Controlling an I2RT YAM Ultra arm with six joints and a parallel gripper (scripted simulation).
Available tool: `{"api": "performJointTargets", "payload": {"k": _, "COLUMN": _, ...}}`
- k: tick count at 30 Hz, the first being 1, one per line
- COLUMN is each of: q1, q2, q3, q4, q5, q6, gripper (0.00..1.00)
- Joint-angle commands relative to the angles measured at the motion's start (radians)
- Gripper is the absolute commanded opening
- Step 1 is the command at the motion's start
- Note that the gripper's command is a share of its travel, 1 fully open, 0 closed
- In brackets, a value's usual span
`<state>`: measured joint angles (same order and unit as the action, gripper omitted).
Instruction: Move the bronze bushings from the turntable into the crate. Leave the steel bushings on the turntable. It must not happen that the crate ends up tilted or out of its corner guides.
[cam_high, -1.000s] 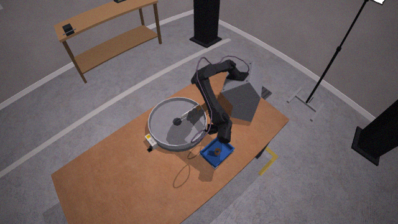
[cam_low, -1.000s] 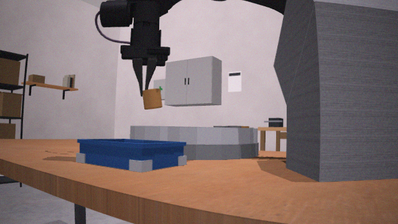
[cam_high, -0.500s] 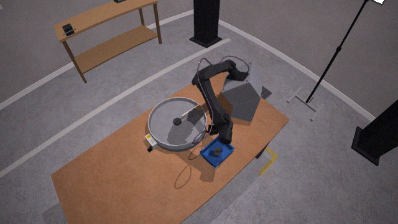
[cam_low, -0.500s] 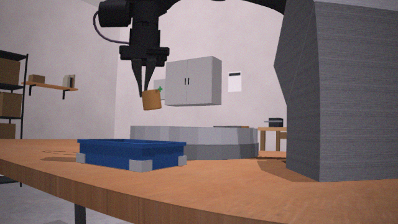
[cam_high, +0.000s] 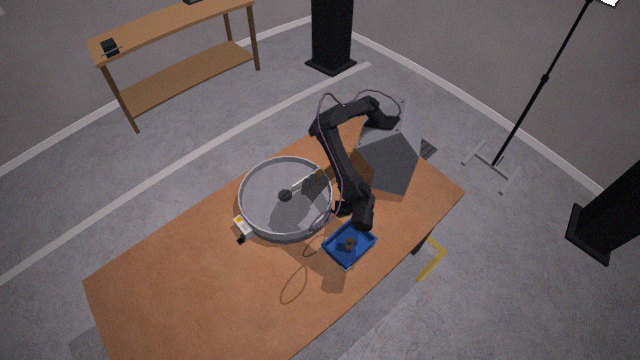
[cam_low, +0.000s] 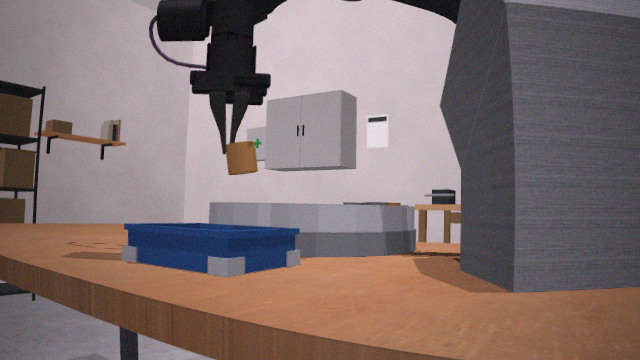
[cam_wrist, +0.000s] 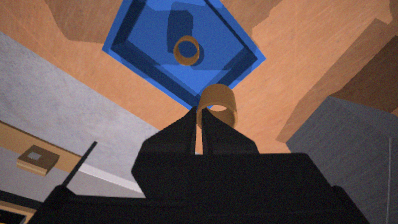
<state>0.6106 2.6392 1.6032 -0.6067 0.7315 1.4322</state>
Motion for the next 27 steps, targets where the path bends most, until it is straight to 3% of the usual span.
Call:
{"api": "performJointTargets", "payload": {"k": 1, "q1": 0.041, "q2": -0.02, "q3": 0.027, "q4": -0.015, "q5": 0.016, "q6": 0.01, "gripper": 0.0}}
{"api": "performJointTargets", "payload": {"k": 23, "q1": 0.04, "q2": -0.014, "q3": 0.027, "q4": -0.013, "q5": 0.017, "q6": 0.007, "gripper": 0.0}}
{"api": "performJointTargets", "payload": {"k": 27, "q1": 0.025, "q2": 0.022, "q3": 0.019, "q4": 0.039, "q5": 0.018, "q6": -0.023, "gripper": 0.0}}
